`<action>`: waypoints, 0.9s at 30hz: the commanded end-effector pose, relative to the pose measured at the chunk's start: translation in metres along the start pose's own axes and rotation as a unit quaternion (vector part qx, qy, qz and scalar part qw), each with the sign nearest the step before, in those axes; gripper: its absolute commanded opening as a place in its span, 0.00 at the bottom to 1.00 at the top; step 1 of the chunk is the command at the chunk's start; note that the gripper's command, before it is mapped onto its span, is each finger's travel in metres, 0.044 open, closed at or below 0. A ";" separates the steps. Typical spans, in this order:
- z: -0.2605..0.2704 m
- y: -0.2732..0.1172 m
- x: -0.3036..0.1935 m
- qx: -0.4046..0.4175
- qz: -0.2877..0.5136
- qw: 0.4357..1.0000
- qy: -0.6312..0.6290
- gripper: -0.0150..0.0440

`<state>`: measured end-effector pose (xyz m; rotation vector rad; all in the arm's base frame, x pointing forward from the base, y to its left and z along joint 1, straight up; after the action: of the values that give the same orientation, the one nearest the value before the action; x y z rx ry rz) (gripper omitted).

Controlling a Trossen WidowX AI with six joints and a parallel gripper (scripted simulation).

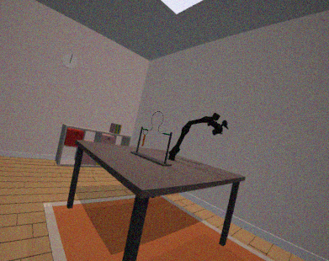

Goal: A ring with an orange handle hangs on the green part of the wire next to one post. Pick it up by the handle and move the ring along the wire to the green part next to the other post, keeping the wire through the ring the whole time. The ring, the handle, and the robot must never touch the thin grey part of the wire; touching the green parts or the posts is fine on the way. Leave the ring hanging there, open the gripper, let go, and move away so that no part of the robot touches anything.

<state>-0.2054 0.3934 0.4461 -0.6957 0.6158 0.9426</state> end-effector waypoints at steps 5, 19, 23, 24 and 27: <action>0.010 -0.010 0.015 0.022 -0.015 1.000 -0.009 0.71; 0.069 -0.119 0.093 0.192 -0.150 0.967 -0.073 0.53; 0.080 -0.157 0.110 0.237 -0.194 0.948 -0.092 0.53; 0.082 -0.167 0.114 0.248 -0.205 0.942 -0.096 0.53; 0.087 -0.197 0.124 0.280 -0.239 0.923 -0.109 0.53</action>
<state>0.0036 0.4492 0.4523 -0.2738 0.4937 0.4381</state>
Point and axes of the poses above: the point midway between the two fingers, 35 mm back from their tips, its own y axis out along the fingers, its own z axis across the jaws, x = y × z, the point moved 3 cm from there along -y, back along the fingers, and after that the axes turned 7 degrees about y, right-handed, at the moved point
